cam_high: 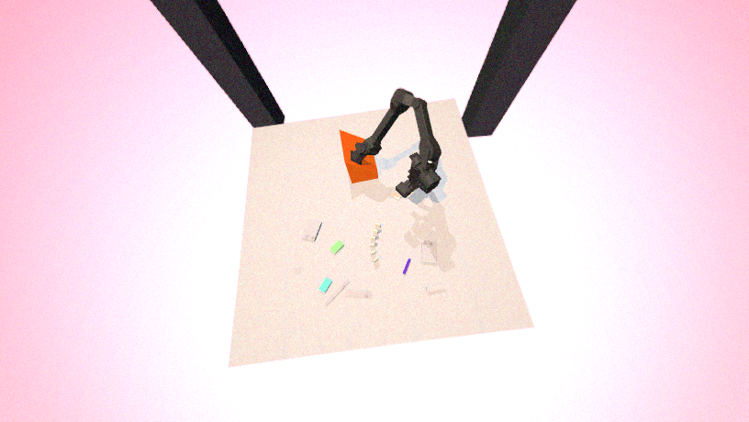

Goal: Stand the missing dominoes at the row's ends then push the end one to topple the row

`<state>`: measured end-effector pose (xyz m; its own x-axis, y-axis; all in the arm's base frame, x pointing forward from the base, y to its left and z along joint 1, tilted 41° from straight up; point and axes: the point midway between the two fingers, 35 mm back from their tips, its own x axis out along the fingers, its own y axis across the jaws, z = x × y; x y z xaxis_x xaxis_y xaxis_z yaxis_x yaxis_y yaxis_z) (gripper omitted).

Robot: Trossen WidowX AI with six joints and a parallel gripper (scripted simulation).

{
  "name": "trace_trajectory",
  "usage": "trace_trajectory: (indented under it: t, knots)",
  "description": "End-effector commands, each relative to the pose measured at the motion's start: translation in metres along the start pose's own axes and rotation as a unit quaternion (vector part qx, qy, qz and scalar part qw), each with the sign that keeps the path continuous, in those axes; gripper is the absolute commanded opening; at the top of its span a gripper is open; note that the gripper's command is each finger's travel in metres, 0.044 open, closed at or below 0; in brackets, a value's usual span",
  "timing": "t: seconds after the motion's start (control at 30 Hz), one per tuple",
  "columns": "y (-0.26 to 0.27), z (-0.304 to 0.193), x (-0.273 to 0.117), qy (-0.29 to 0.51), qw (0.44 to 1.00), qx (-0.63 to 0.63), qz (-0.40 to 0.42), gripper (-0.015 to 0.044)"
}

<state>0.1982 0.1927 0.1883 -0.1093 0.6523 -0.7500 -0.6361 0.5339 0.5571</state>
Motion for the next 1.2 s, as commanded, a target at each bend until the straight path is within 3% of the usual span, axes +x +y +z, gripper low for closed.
trace_trajectory:
  t: [0.0, 0.2, 0.47, 1.17]
  knots:
    - [-0.032, 0.040, 0.000, 0.002, 0.992, 0.128, 0.001, 0.0107]
    - [-0.076, 0.078, 0.004, 0.001, 0.964, 0.265, 0.001, 0.0107]
    - [-0.078, 0.078, 0.007, -0.001, 0.965, 0.262, -0.005, 0.0107]
    - [-0.119, 0.095, 0.074, -0.109, 0.965, 0.168, -0.167, 0.0107]
